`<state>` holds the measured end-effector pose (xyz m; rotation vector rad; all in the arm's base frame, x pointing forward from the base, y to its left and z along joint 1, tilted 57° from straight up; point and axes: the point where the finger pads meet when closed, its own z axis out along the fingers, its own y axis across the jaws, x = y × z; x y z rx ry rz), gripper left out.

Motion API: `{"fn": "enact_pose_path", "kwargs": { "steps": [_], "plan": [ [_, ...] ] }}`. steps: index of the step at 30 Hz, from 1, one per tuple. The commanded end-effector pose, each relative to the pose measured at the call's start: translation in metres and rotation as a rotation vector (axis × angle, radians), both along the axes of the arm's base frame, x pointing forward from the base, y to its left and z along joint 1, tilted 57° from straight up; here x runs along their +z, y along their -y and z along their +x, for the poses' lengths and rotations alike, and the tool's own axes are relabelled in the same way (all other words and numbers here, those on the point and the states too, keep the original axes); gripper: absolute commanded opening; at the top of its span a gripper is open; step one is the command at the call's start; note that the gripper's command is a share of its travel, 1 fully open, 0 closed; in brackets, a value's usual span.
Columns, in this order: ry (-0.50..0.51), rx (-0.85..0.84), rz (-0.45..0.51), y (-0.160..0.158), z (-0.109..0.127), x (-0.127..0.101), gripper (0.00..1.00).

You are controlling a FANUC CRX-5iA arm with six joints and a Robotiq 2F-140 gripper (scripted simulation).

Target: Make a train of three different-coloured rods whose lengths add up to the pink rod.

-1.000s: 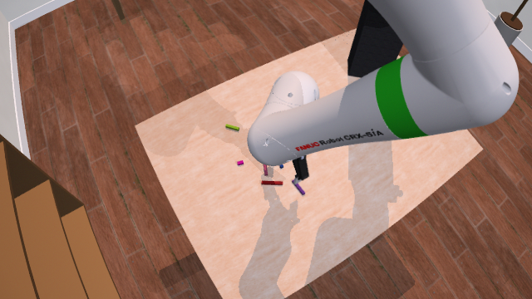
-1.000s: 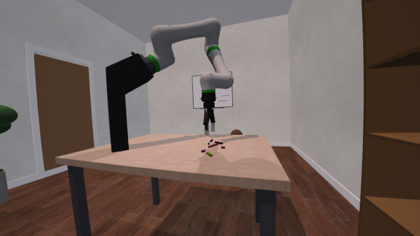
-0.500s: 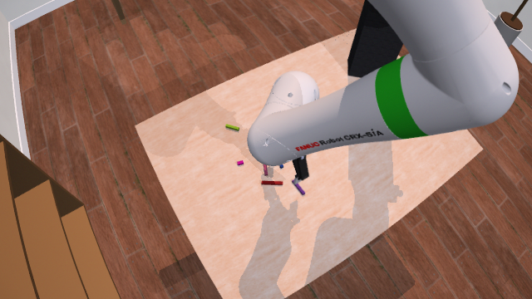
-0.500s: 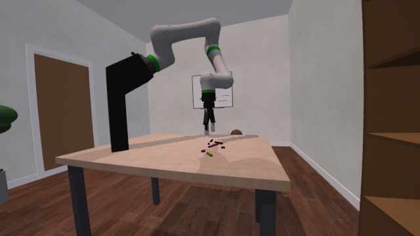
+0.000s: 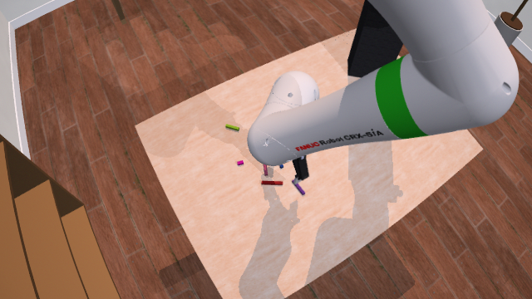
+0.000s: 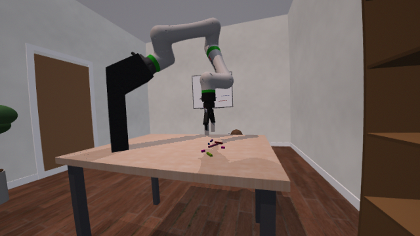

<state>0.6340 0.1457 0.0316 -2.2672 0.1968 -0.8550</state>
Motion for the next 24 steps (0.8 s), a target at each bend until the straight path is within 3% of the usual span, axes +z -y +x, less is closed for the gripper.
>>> {"fn": "enact_pose_path", "kwargs": {
  "steps": [1,4,7,18,19,24],
  "plan": [
    [0.0,0.0,0.0,0.0,0.0,0.0,1.0],
    [-0.013,-0.012,0.014,0.002,0.001,-0.001,1.0],
    [-0.102,-0.1,0.114,0.017,0.01,-0.007,1.0],
    [-0.238,-0.232,0.266,0.039,0.022,-0.018,1.0],
    [-0.284,-0.277,0.318,0.047,0.026,-0.021,1.0],
    [-0.356,-0.347,0.399,0.06,0.032,-0.027,1.0]
  ]
}}
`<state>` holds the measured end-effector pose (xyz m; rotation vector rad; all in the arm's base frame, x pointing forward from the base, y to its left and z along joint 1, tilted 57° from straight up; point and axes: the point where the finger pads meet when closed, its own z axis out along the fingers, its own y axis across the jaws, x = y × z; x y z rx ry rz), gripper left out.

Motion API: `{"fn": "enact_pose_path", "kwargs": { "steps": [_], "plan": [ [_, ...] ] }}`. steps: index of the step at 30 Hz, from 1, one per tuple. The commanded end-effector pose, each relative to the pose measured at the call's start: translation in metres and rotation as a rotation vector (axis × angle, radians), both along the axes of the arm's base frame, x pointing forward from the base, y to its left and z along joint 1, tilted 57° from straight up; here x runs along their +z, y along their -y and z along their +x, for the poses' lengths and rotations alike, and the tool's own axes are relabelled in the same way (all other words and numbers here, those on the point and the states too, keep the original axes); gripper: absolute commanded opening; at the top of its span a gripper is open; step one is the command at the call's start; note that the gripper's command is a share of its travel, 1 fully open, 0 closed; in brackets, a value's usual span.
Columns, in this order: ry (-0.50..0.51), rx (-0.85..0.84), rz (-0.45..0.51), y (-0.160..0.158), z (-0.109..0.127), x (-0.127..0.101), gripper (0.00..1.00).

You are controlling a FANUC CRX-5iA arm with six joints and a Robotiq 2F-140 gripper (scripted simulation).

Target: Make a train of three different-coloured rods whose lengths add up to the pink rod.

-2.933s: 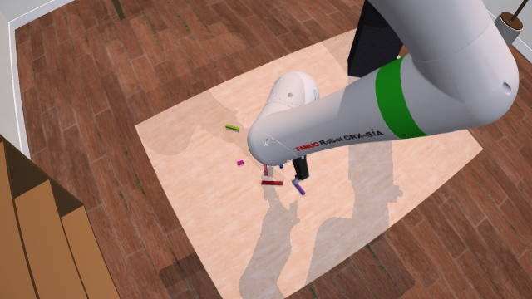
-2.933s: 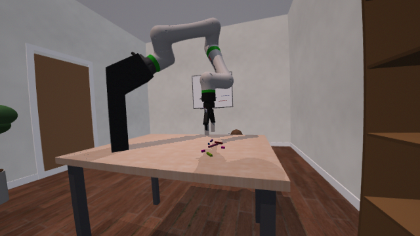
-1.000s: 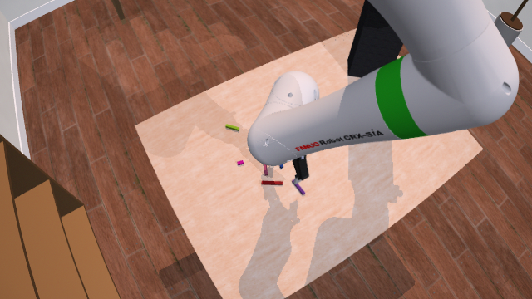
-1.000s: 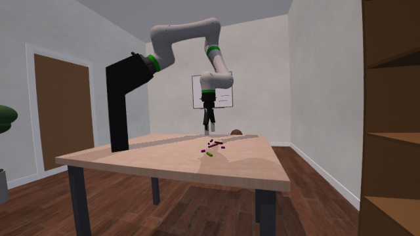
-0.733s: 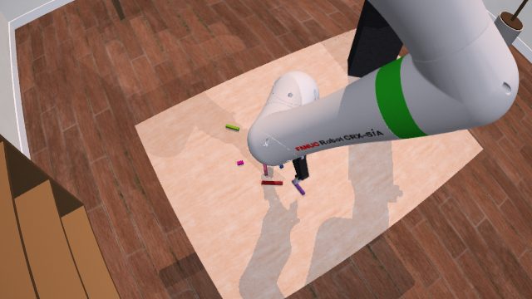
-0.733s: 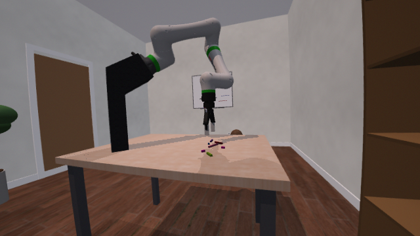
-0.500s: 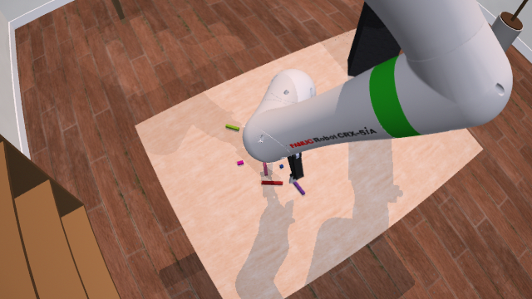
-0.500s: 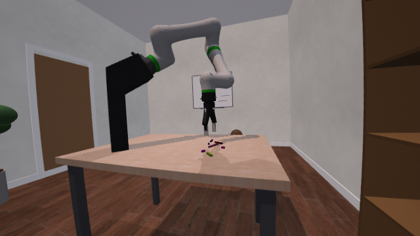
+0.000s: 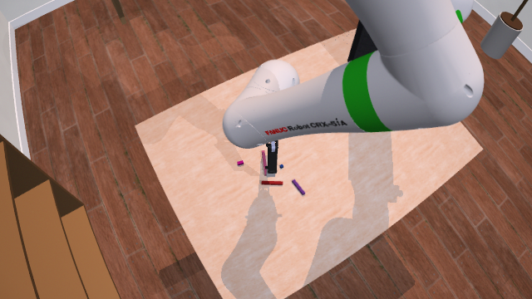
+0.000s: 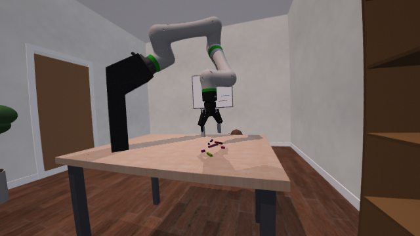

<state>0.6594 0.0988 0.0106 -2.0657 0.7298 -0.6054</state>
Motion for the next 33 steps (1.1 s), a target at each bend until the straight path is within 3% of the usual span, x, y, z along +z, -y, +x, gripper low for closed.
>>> {"fn": "enact_pose_path", "kwargs": {
  "steps": [1,6,33],
  "plan": [
    [-0.108,-0.08,0.1,0.016,0.007,-0.007,1.0],
    [-0.174,-0.145,0.177,0.028,0.012,-0.013,1.0],
    [-0.175,-0.146,0.178,0.028,0.012,-0.013,1.0]
  ]
}}
